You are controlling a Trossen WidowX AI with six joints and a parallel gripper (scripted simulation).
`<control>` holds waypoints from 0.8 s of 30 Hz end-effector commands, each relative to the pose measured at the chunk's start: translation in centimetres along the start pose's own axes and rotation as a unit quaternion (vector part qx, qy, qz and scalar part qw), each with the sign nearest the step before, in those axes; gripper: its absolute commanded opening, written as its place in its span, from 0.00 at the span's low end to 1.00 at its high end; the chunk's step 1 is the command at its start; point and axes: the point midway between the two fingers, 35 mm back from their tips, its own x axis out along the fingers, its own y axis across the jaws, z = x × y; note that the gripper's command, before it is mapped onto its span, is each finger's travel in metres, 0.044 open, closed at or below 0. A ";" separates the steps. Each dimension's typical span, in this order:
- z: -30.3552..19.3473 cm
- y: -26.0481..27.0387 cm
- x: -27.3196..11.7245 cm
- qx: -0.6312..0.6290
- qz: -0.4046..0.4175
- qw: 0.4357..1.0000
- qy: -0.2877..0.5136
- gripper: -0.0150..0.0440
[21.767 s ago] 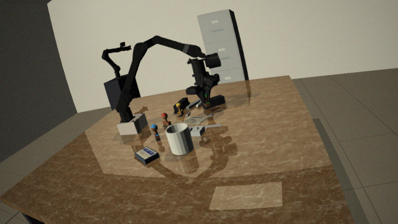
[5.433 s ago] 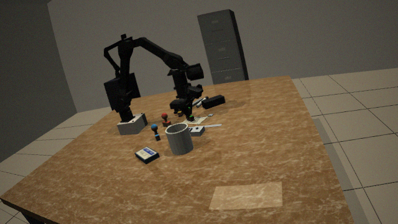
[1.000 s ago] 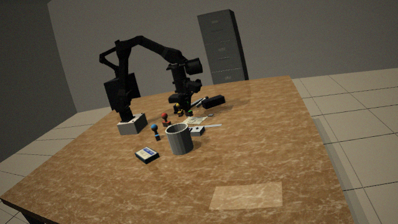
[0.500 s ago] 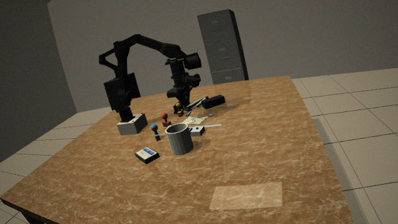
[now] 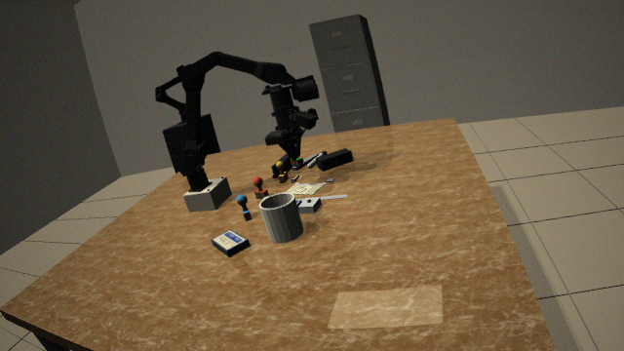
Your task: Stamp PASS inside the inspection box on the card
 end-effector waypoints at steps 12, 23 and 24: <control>3.4 5.6 -0.3 0.000 0.003 1.000 -0.003 0.25; 4.4 8.3 -0.1 -0.001 0.004 1.000 -0.003 0.25; 4.4 8.3 0.0 -0.001 0.004 1.000 -0.003 0.25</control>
